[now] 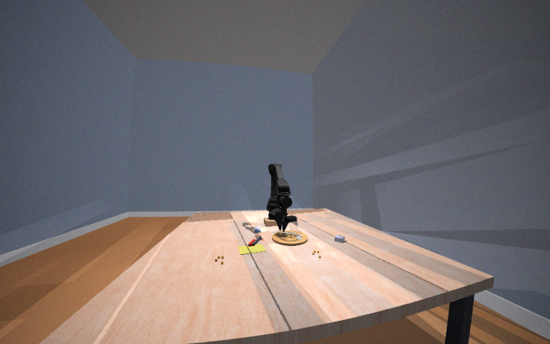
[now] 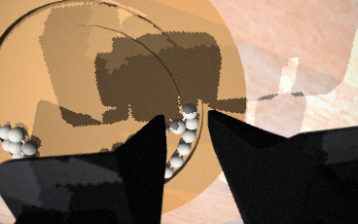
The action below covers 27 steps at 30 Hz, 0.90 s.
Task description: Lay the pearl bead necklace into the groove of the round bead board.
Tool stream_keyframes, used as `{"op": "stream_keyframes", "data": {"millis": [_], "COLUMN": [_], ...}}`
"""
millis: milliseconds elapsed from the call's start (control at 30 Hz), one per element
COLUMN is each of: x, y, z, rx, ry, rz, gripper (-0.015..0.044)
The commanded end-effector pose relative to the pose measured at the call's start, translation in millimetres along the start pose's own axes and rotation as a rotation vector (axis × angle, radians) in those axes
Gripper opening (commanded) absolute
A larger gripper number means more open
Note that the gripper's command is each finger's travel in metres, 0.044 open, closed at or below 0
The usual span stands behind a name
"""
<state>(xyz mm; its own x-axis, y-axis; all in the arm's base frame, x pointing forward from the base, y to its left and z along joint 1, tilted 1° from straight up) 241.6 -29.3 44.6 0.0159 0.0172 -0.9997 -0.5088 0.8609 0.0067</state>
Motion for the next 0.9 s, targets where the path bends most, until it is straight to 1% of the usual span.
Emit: {"op": "stream_keyframes", "data": {"millis": [0,267,867], "x": [7.6,14.9,12.5], "y": [0.9,1.5,1.2], "z": [-1.5,-2.3,-1.6], "rx": [0.006,0.007,0.003], "ry": [0.006,0.009,0.006], "rz": [0.003,0.004,0.004], "gripper": [0.0120,0.0120,0.0000]}}
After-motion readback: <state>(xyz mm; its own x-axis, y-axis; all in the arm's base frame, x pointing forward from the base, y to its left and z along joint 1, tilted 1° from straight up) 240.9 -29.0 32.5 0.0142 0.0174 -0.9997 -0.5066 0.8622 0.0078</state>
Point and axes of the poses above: the point midway between the two fingers, 35 mm back from their tips, its own x axis out along the fingers, its own z axis across the jaws, y = z × x, the point moved 2 cm from there along -x, back along the fingers, and after that the axes turned 9 degrees about -x, right-handed, at the moved point
